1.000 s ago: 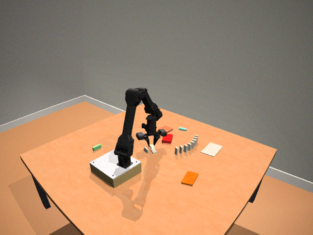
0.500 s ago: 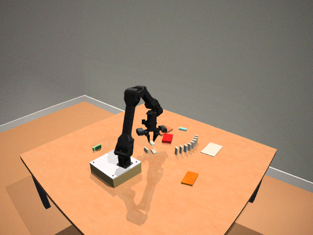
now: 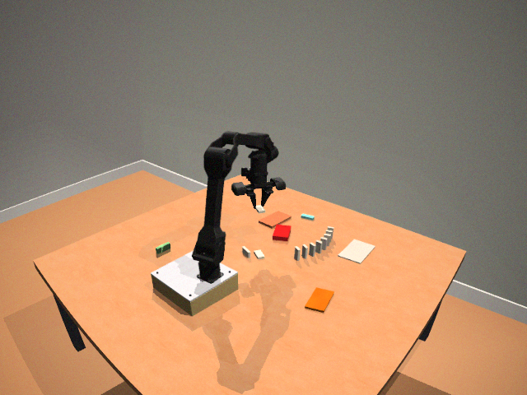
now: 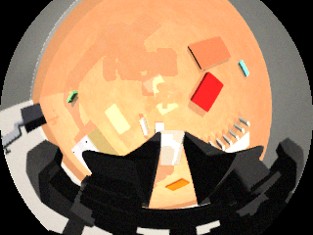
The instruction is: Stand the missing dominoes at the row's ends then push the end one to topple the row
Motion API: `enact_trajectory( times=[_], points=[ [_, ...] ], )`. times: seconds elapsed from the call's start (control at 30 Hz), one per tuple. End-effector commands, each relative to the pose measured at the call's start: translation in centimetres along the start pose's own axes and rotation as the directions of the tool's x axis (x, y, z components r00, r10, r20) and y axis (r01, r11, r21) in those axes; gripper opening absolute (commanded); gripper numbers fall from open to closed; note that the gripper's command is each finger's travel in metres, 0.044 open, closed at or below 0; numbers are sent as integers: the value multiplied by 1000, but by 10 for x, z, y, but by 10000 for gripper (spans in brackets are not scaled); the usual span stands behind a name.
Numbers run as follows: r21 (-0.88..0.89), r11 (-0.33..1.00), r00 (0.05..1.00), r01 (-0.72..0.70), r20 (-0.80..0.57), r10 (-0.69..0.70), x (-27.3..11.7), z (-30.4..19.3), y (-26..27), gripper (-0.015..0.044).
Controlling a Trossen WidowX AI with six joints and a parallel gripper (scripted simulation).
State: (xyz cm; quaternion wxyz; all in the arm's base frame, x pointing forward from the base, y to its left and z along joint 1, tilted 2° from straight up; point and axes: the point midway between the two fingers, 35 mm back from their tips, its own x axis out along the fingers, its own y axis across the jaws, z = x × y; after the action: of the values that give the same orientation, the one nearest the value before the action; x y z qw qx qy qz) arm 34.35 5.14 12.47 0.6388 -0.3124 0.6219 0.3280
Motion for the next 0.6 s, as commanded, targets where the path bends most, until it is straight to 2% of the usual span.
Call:
enact_trajectory(
  times=[0.0,0.13,0.3,0.5,0.57],
  points=[
    [111,994,1000,-3,-7,3,-5,10,-3,107],
    [428,904,1000,-1,-4,2,-10,44,-9,107],
    [755,656,1000,-2,1,2,-11,84,-10,107],
    [975,221,1000,-6,5,3,-7,129,-3,107],
    [991,137,1000,-6,6,3,-6,137,0,107]
  ],
)
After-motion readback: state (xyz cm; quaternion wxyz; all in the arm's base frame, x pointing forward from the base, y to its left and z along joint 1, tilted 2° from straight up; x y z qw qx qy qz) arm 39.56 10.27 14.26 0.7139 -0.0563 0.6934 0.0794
